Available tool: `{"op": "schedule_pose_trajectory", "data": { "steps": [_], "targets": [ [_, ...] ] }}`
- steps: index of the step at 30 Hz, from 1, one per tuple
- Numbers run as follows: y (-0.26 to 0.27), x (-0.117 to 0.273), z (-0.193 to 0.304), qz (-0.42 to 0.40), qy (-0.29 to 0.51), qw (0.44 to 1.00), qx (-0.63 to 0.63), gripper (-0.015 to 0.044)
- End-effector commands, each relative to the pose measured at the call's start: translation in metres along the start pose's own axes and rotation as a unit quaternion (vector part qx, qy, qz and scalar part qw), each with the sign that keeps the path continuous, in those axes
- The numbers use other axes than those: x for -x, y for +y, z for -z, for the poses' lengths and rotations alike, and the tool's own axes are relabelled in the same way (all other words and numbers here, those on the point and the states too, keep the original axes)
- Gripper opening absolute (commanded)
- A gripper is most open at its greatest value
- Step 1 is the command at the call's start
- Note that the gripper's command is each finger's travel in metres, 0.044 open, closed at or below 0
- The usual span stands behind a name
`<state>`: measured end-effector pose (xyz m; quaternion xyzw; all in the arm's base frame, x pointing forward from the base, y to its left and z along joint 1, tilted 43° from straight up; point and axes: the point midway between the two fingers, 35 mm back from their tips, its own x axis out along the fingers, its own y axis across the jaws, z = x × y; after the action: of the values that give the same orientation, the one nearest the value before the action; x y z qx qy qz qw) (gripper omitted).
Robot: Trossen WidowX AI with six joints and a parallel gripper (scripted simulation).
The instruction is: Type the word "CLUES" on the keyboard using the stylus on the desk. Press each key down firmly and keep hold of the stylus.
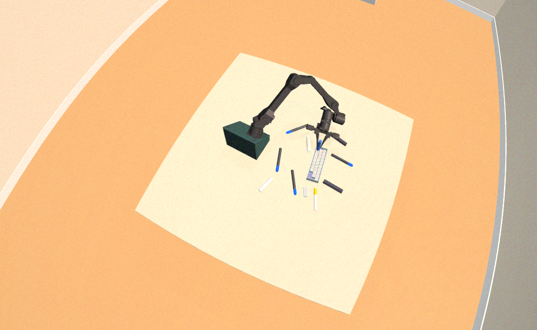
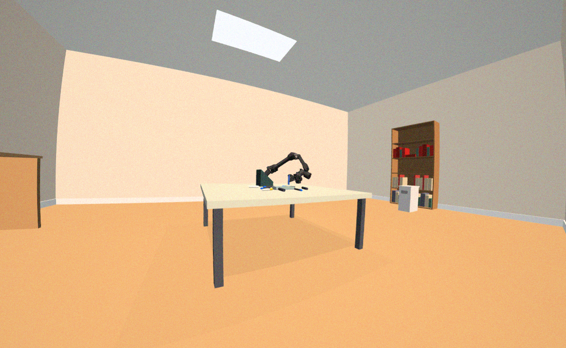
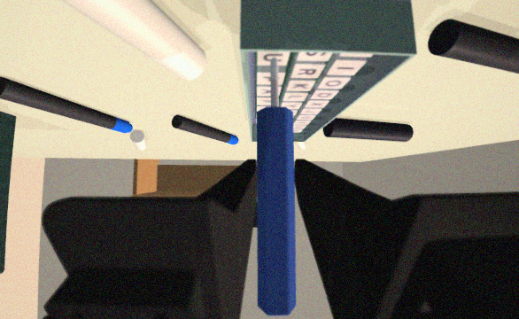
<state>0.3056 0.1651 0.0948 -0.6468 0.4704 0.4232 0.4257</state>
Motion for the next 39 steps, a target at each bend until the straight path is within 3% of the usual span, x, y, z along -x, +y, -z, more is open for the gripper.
{"op": "schedule_pose_trajectory", "data": {
  "steps": [1,24,30,32,39],
  "targets": [
    [0.000,-0.001,-0.001,0.001,0.001,1.000,-0.003,0.0081],
    [-0.001,0.016,0.031,0.000,0.001,1.000,-0.005,0.0084],
    [-0.001,0.016,0.031,0.000,0.001,1.000,-0.005,0.0044],
    [-0.002,0.013,0.032,0.000,0.001,1.000,-0.005,0.0000],
    [-0.020,-0.021,0.051,0.000,0.002,1.000,-0.004,0.0000]
  ]
}}
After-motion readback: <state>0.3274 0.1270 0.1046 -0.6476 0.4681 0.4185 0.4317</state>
